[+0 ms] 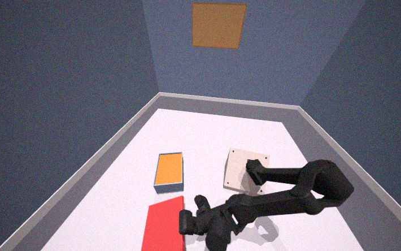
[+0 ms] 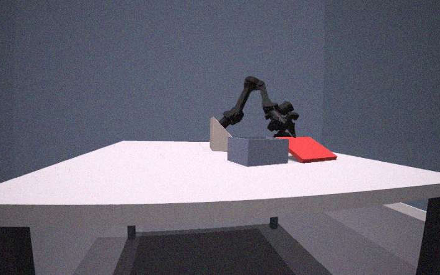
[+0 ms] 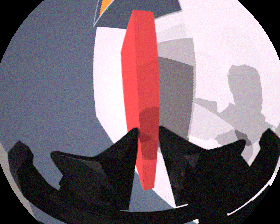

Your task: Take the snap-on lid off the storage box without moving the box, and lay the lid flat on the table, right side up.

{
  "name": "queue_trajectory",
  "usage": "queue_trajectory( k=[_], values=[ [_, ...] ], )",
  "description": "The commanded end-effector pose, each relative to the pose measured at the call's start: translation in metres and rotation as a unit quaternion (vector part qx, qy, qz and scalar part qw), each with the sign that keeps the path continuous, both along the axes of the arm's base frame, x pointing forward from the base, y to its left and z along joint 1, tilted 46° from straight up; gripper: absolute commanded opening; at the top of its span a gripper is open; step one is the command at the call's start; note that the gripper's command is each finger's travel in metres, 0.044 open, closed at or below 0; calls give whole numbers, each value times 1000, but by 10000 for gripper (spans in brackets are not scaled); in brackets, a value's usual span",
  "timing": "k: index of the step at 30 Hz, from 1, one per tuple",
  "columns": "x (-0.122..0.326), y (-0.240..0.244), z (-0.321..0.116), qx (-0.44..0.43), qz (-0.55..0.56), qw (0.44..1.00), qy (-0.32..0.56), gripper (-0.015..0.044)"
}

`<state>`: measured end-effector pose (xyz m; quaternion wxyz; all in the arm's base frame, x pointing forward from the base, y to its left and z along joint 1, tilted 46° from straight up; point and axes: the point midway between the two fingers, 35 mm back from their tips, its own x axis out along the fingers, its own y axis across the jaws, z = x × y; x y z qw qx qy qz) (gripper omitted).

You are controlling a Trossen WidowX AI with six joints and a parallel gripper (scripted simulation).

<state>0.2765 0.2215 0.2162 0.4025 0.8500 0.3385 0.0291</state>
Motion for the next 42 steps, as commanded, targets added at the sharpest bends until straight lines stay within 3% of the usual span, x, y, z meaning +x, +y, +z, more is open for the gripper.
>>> queue_trajectory(
  k=[1,20,30,32,38,42],
  values=[
    [0,3,-8,-4,1,1000,7,0],
    [0,14,-19,-3,1,1000,7,0],
    [0,12,-12,-3,1,1000,7,262],
    [0,12,-12,-3,1,1000,7,275],
    [-10,10,-16,-3,1,1000,8,433],
    [-17,8,-19,-3,1,1000,8,440]
  ],
)
